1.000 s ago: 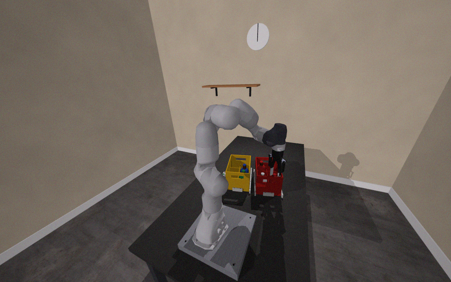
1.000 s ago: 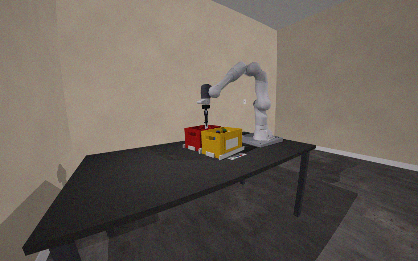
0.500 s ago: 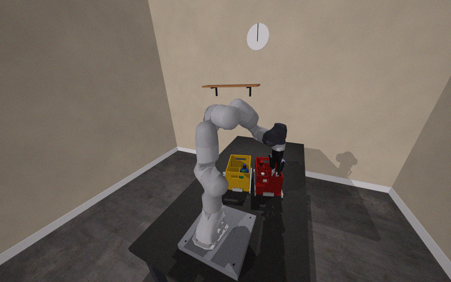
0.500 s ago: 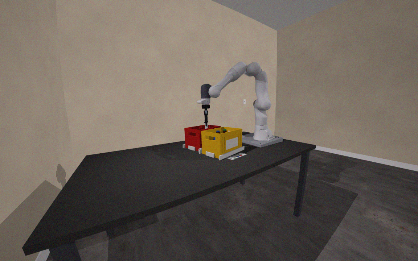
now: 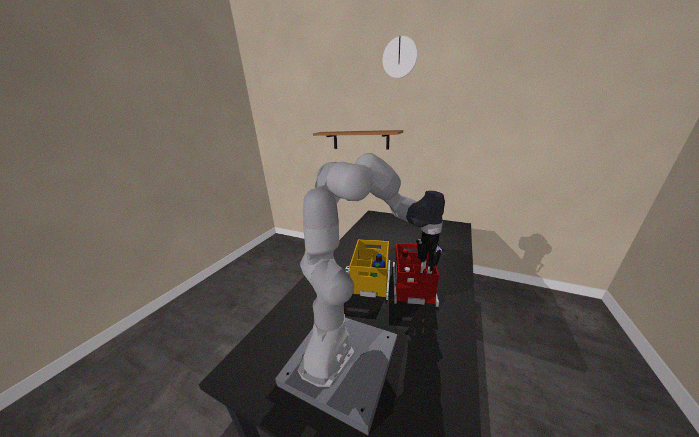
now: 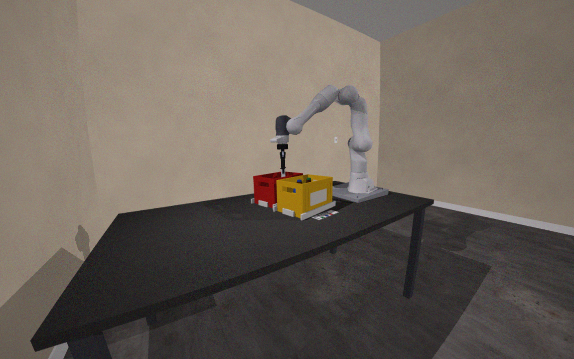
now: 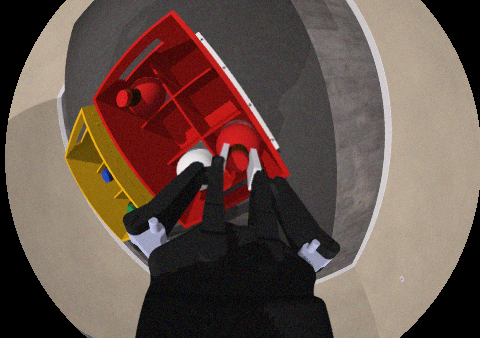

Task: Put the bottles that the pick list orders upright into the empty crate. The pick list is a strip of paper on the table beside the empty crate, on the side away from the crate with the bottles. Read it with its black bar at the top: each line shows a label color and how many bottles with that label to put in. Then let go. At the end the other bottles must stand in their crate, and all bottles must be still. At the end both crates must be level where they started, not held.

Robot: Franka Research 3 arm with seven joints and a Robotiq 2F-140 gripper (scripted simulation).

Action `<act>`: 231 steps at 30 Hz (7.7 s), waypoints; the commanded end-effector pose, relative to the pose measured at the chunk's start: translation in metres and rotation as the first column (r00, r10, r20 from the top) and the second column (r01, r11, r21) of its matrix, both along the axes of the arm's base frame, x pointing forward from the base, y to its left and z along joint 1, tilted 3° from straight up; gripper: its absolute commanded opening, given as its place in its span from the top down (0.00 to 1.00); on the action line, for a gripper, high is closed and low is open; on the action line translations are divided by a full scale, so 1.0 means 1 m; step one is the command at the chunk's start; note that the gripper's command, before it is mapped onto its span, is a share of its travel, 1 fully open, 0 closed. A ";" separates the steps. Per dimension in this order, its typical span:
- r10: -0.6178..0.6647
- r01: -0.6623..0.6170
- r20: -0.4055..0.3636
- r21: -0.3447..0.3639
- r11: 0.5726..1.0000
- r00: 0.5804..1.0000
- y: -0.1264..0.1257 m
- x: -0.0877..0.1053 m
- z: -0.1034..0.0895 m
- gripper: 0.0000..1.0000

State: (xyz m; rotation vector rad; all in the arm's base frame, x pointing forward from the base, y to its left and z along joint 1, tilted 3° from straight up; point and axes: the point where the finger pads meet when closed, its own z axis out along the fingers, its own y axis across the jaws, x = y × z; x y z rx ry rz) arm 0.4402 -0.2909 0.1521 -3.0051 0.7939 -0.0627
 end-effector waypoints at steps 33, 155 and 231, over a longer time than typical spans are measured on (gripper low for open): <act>0.005 -0.005 0.002 0.000 1.000 1.000 0.000 0.000 0.011 1.00; 0.005 -0.005 0.002 0.000 1.000 1.000 -0.003 -0.008 0.180 1.00; 0.005 -0.005 0.002 0.000 1.000 1.000 0.062 0.023 0.183 1.00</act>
